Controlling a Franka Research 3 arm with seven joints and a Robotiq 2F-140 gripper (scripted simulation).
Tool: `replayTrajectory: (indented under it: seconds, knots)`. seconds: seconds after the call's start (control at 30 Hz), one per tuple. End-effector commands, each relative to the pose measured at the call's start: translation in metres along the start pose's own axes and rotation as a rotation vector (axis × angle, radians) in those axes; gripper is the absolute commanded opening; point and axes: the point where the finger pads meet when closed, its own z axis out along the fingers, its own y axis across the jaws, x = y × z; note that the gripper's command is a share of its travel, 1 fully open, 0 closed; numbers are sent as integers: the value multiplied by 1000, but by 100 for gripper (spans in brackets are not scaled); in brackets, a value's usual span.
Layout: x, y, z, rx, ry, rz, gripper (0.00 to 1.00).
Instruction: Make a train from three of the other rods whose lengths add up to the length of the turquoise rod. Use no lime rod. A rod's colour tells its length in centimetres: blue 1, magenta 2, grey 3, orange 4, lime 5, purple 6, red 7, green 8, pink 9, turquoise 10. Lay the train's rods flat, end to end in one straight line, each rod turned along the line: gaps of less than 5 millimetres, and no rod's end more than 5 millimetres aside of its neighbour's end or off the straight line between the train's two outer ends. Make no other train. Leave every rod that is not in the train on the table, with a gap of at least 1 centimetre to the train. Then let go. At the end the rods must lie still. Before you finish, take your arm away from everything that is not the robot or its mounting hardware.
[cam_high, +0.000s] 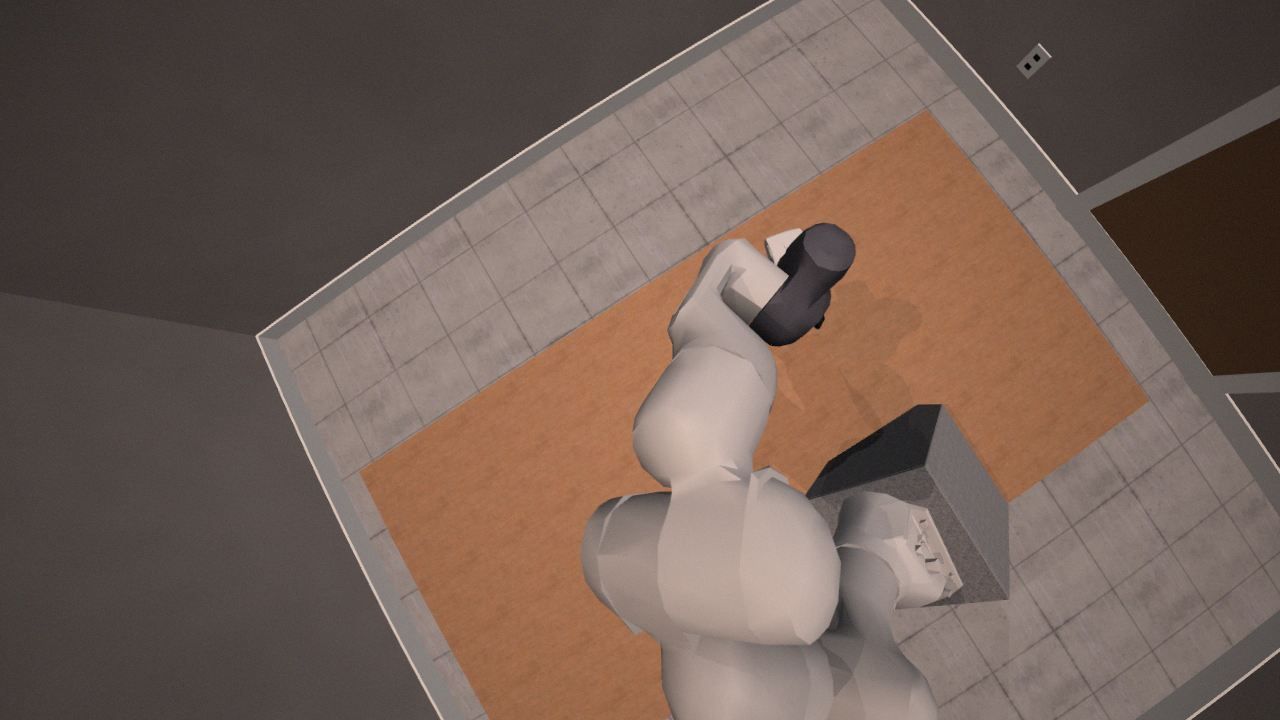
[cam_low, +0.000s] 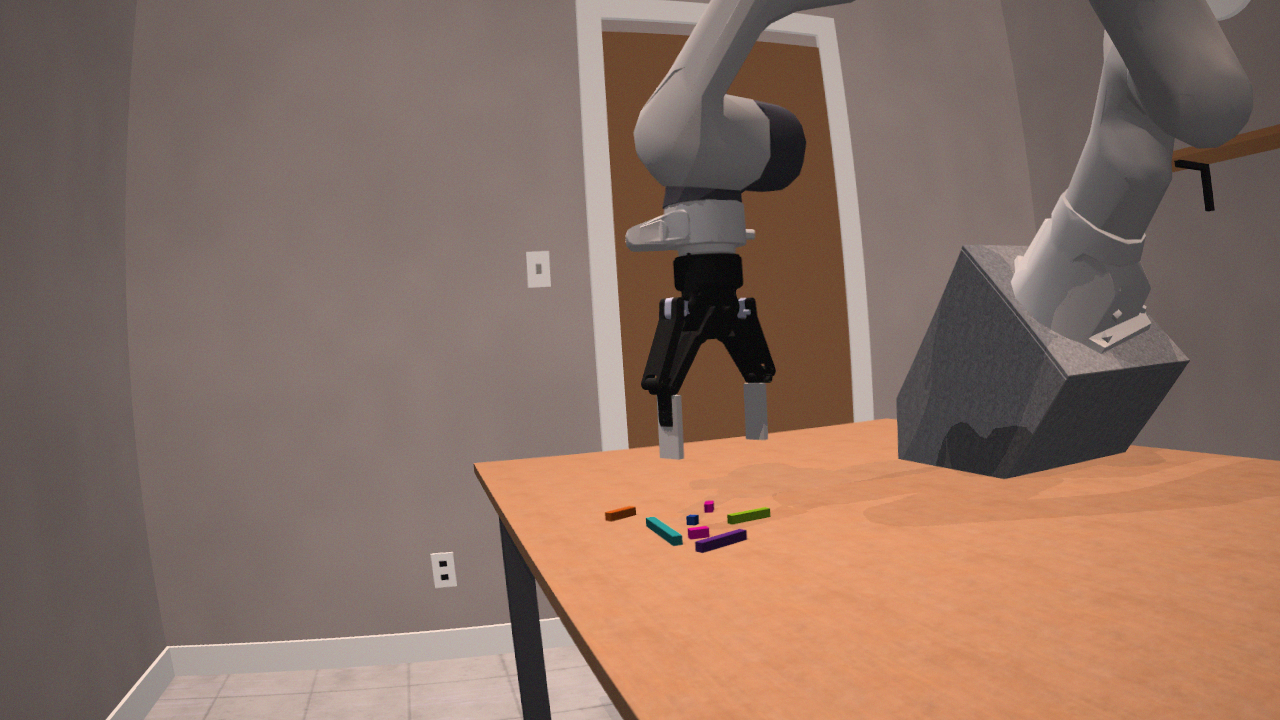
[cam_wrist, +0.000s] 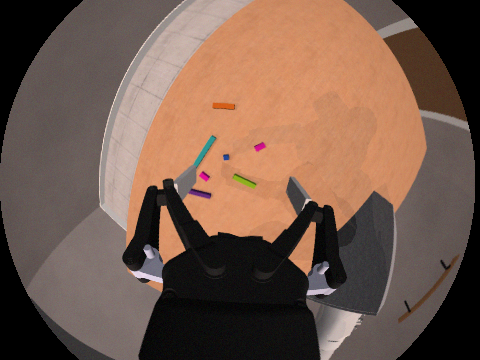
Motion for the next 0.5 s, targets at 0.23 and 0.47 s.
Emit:
replayTrajectory:
  seconds: [0.23, 0.47]
  knots:
    - [-4, -8, -2, -7, -11, 273, 100]
    - [-5, -12, -3, -8, -11, 382, 100]
